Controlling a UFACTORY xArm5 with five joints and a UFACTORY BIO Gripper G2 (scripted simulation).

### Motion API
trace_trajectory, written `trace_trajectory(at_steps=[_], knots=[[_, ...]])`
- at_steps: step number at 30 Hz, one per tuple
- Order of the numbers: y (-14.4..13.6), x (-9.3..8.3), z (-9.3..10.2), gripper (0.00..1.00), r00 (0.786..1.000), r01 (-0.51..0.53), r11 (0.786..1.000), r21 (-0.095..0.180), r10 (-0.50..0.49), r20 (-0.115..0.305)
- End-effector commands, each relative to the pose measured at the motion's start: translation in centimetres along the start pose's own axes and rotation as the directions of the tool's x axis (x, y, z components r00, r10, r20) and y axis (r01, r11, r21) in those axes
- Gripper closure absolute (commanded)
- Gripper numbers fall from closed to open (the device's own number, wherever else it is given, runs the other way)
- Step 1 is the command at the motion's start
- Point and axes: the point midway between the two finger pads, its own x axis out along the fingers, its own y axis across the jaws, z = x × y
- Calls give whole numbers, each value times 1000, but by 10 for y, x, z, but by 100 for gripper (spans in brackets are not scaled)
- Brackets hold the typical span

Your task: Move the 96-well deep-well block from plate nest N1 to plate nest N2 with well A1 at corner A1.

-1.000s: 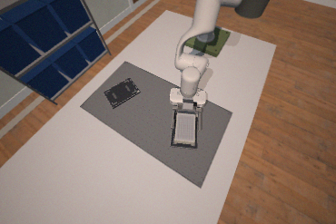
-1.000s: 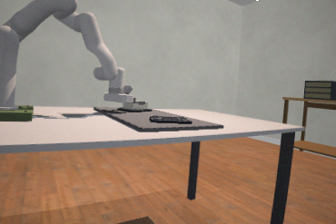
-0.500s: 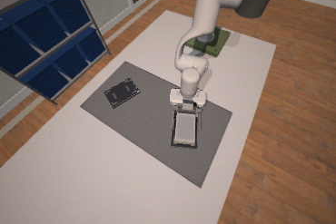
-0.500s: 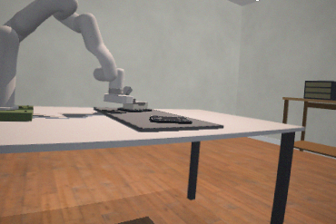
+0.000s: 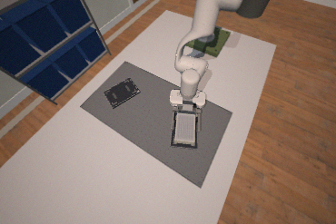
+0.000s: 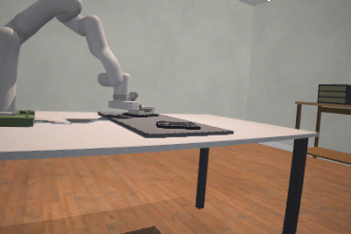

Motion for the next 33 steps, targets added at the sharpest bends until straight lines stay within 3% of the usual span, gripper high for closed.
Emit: trace_trajectory(at_steps=[1, 27, 28, 33], knots=[[0, 1, -1, 63, 1000, 0, 1000, -6, 0, 3], [0, 1, -5, 63, 1000, 0, 1000, -6, 0, 3], [0, 1, -5, 100, 1000, 0, 1000, -6, 0, 3], [0, 1, -5, 100, 1000, 0, 1000, -6, 0, 3]])
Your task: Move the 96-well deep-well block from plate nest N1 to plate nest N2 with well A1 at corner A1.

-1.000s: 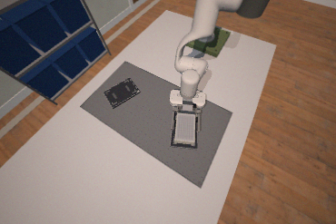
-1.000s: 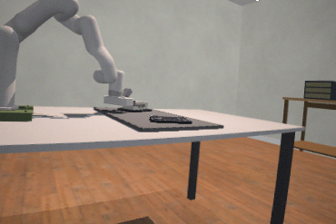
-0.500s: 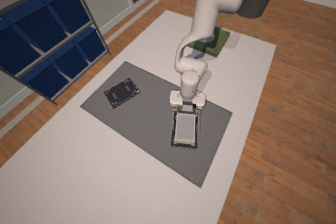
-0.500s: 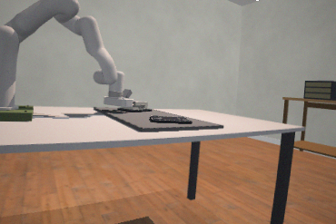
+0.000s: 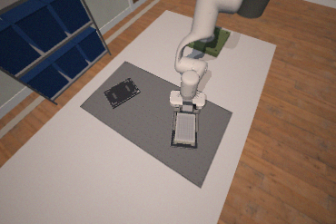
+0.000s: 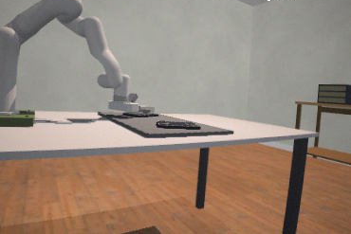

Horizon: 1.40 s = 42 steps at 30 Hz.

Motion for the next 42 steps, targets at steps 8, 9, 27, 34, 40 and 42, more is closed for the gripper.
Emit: trace_trajectory(at_steps=[8, 9, 27, 34, 40, 42], knots=[[0, 1, 2, 100, 1000, 0, 1000, -5, 0, 3], [0, 1, 2, 100, 1000, 0, 1000, -5, 0, 3], [0, 1, 2, 100, 1000, 0, 1000, -5, 0, 3], [0, 1, 2, 100, 1000, 0, 1000, -5, 0, 3], [0, 1, 2, 100, 1000, 0, 1000, -5, 0, 3], [0, 1, 2, 100, 1000, 0, 1000, -5, 0, 3]])
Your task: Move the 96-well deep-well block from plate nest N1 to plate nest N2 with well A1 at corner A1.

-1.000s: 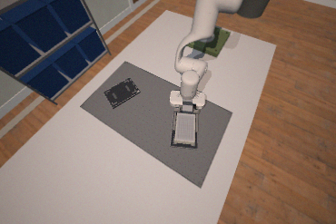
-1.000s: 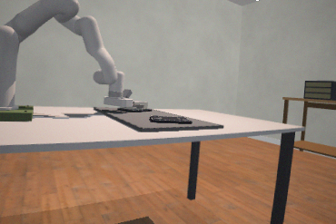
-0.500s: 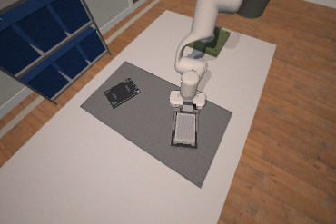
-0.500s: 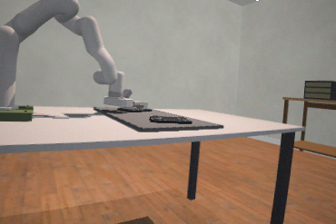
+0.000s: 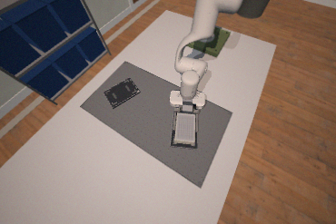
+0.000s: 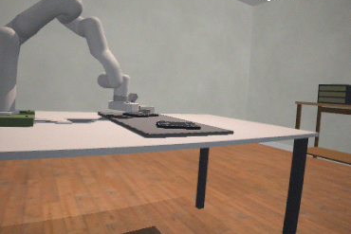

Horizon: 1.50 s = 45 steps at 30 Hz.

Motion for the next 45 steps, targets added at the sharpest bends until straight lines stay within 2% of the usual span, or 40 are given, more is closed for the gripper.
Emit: trace_trajectory(at_steps=[1, 45], knots=[[0, 1, 2, 100, 1000, 0, 1000, -5, 0, 3], [0, 1, 22, 100, 1000, 0, 1000, -5, 0, 3]])
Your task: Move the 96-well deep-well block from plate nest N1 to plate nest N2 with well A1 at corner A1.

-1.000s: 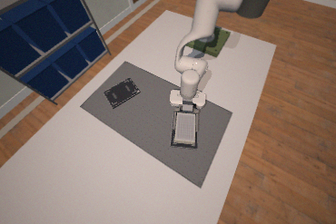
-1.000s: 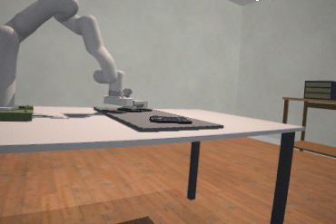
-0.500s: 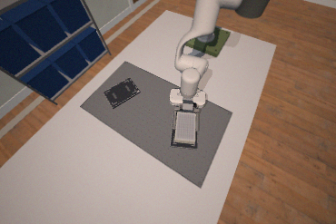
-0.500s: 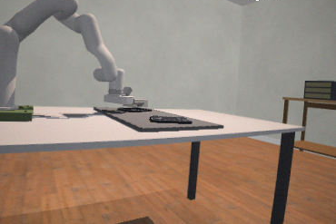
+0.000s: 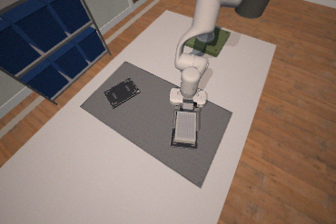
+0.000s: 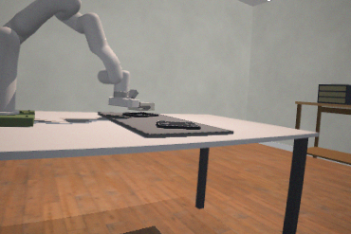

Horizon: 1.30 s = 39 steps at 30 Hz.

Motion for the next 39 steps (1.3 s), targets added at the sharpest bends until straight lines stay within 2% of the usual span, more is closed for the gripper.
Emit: trace_trajectory(at_steps=[1, 39], knots=[[0, 1, 4, 100, 1000, 0, 1000, -6, 0, 3], [0, 1, 57, 100, 1000, 0, 1000, -6, 0, 3]])
